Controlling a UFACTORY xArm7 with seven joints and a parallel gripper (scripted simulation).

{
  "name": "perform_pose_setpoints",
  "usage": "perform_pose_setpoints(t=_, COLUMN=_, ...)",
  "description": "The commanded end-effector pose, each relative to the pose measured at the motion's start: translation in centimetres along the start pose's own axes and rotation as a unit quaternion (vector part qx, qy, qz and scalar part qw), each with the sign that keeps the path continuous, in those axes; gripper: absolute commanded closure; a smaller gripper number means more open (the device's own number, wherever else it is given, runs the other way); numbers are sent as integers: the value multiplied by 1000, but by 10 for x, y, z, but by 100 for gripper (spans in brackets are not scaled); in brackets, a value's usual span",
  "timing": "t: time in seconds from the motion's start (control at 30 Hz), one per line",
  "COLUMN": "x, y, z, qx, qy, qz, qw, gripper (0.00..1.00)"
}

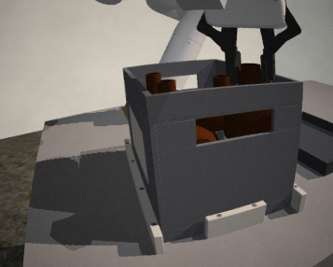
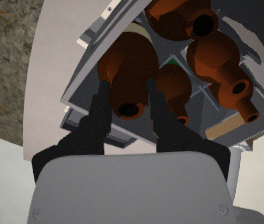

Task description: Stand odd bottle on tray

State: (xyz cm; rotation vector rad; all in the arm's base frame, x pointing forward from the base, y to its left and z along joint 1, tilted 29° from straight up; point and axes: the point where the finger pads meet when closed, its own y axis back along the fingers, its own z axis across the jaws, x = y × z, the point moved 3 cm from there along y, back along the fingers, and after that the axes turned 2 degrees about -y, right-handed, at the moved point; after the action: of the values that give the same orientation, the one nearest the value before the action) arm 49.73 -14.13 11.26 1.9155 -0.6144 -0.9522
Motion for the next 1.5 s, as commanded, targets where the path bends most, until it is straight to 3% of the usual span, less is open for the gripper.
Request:
perform_pose_setpoints(t=0.0, x=0, y=6, z=0, qx=1, qy=0, qz=2, qw=1000, gripper=100)
perform_pose_setpoints(t=1.47, x=0, y=15, z=0, qx=1, qy=0, qz=2, qw=1000, gripper=100)
